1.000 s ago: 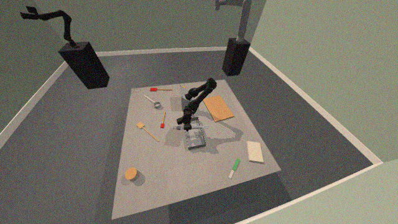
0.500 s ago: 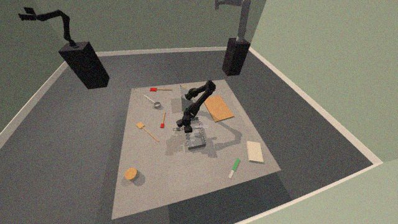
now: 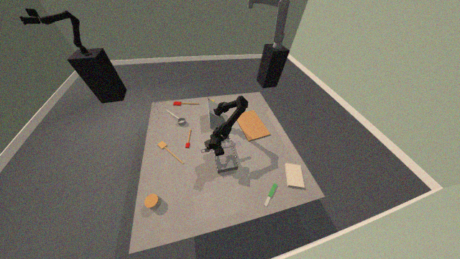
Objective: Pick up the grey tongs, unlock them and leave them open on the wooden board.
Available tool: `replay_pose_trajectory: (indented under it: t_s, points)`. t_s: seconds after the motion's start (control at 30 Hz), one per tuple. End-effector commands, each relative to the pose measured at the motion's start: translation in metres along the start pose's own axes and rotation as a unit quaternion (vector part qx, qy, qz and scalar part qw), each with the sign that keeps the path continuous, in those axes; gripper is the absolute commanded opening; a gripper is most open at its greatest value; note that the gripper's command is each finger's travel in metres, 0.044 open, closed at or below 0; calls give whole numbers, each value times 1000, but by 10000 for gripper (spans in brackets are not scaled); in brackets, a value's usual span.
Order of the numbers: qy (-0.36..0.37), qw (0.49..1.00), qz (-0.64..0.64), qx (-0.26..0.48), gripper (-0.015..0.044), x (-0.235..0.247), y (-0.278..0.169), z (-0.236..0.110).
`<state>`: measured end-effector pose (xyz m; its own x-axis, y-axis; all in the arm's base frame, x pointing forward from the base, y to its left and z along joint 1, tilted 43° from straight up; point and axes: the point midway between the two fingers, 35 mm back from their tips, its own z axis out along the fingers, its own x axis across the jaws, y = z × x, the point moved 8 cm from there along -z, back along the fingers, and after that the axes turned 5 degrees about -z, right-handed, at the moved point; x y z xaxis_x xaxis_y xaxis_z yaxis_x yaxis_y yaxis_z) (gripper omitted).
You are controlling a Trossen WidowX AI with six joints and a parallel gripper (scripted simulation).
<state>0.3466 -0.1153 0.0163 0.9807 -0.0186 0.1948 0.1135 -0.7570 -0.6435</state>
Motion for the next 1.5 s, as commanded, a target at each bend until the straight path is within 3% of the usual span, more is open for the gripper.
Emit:
replay_pose_trajectory:
  t_s: [0.0, 0.5, 1.0, 1.47]
  points:
    - [-20, 1000, -15, 8, -150, 4, -1, -2]
    - [-31, 998, -46, 16, -150, 11, -15, -7]
    - [-31, 969, -246, 17, -150, 32, -116, -31]
    - [-25, 905, -423, 26, -150, 24, -211, -54]
